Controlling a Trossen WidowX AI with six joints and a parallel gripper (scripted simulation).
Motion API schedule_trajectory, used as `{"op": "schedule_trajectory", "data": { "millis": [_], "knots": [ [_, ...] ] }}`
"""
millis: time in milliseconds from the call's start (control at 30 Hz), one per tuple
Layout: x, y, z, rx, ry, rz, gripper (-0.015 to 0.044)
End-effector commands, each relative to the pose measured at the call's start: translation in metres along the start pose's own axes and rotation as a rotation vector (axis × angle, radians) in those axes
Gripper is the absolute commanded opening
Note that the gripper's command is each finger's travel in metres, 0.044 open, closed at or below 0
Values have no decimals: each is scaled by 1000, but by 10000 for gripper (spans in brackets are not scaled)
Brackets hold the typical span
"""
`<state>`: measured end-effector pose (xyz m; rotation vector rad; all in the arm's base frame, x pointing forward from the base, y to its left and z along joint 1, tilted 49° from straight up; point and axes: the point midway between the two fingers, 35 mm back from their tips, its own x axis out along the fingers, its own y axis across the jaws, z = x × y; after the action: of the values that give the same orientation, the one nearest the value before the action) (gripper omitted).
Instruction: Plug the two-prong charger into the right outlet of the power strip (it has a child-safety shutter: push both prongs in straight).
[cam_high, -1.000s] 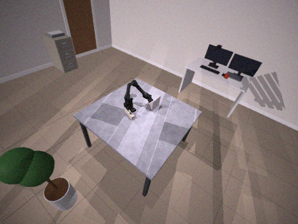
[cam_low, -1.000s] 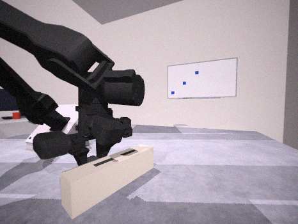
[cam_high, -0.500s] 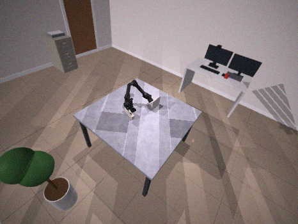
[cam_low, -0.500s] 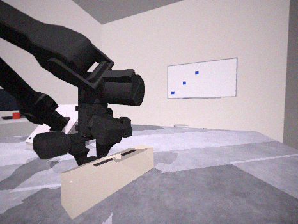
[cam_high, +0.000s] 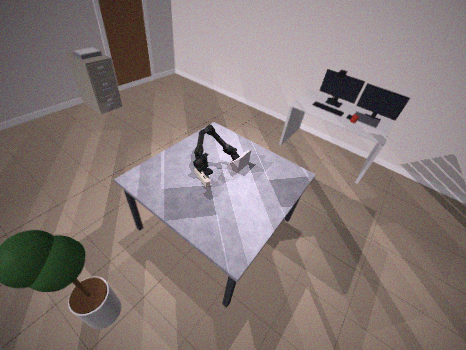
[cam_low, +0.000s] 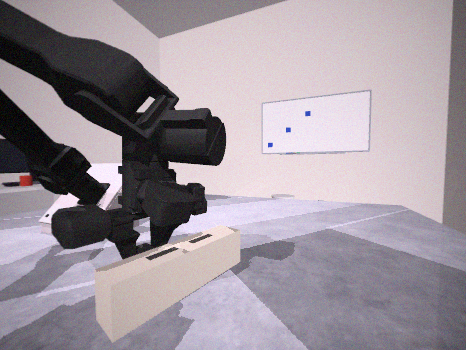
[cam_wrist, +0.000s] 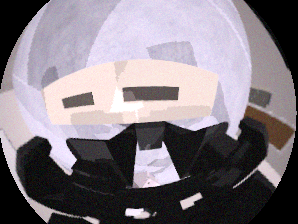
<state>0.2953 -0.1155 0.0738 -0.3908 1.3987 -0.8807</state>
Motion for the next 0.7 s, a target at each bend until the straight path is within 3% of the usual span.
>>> {"op": "schedule_trajectory", "data": {
  "millis": [0, 500, 667],
  "knots": [
    [0, 0, 1, 2, -2, 0, 26],
    [0, 0, 1, 2, -2, 0, 420],
    [0, 0, -1, 3, -3, 0, 440]
  ]
}}
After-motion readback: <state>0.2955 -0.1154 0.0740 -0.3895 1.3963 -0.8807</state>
